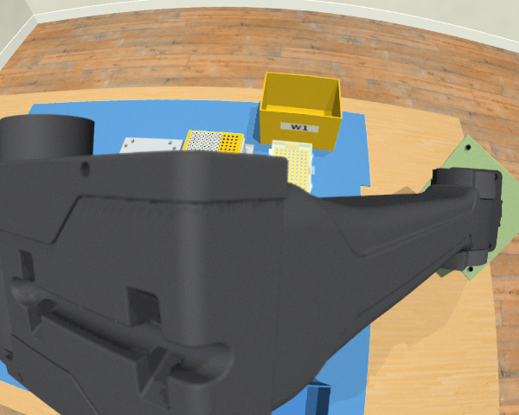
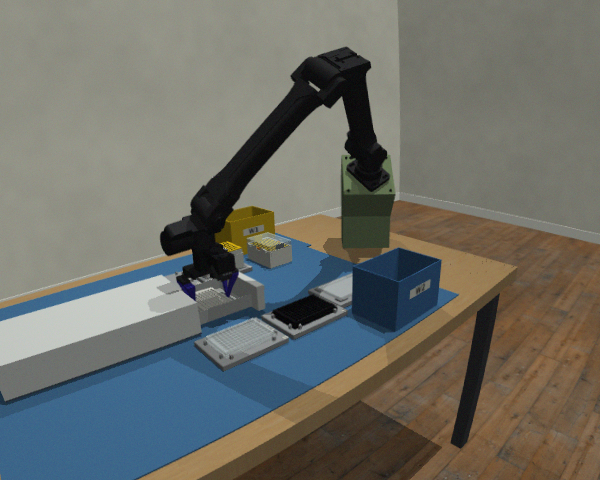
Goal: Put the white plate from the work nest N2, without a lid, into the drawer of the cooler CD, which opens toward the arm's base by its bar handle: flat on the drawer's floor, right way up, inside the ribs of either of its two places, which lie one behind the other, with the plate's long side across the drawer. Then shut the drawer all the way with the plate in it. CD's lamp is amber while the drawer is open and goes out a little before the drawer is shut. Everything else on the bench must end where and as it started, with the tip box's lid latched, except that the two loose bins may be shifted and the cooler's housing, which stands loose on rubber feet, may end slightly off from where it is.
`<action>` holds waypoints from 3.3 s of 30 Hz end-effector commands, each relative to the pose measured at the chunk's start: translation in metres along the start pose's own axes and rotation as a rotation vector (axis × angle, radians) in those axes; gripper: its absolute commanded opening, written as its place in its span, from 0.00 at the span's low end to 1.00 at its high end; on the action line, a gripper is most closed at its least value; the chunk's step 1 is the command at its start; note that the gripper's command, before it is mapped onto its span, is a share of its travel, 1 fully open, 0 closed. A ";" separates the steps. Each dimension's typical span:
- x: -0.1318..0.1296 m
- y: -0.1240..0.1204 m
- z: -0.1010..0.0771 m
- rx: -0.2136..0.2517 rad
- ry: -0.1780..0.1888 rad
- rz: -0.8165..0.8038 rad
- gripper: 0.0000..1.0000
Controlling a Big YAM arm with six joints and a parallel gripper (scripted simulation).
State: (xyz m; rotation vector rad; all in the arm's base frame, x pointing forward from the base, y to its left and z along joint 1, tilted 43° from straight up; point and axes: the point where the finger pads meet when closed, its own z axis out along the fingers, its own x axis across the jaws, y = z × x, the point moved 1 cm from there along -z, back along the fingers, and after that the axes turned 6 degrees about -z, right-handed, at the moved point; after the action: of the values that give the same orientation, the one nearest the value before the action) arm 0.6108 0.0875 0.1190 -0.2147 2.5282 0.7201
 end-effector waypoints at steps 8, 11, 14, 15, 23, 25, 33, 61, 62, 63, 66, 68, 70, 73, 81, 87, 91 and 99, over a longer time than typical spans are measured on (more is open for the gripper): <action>-0.024 0.011 0.002 -0.009 -0.031 -0.021 1.00; -0.024 0.011 0.002 -0.009 -0.031 -0.021 1.00; -0.024 0.011 0.002 -0.009 -0.031 -0.021 1.00; -0.024 0.011 0.002 -0.009 -0.031 -0.021 1.00; -0.024 0.011 0.002 -0.009 -0.031 -0.021 1.00; -0.024 0.011 0.002 -0.009 -0.031 -0.021 1.00; -0.024 0.011 0.002 -0.009 -0.031 -0.021 1.00; -0.035 0.003 -0.039 0.007 -0.069 -0.032 1.00; -0.035 0.003 -0.041 0.007 -0.069 -0.032 1.00; -0.035 0.003 -0.041 0.007 -0.069 -0.032 1.00; -0.035 0.002 -0.042 0.008 -0.067 -0.030 1.00; -0.035 0.003 -0.046 0.008 -0.069 -0.032 1.00; -0.035 0.003 -0.049 0.008 -0.069 -0.032 1.00; -0.032 0.003 -0.052 0.008 -0.065 -0.029 1.00; -0.026 0.002 -0.057 0.008 -0.056 -0.024 1.00; -0.022 0.001 -0.064 0.007 -0.049 -0.019 1.00; -0.019 0.001 -0.068 0.007 -0.045 -0.017 1.00; -0.016 -0.001 -0.073 0.008 -0.037 -0.012 1.00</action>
State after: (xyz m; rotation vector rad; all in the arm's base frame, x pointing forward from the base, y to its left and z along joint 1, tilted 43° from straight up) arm 0.5961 0.0638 0.1644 -0.2137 2.5156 0.7214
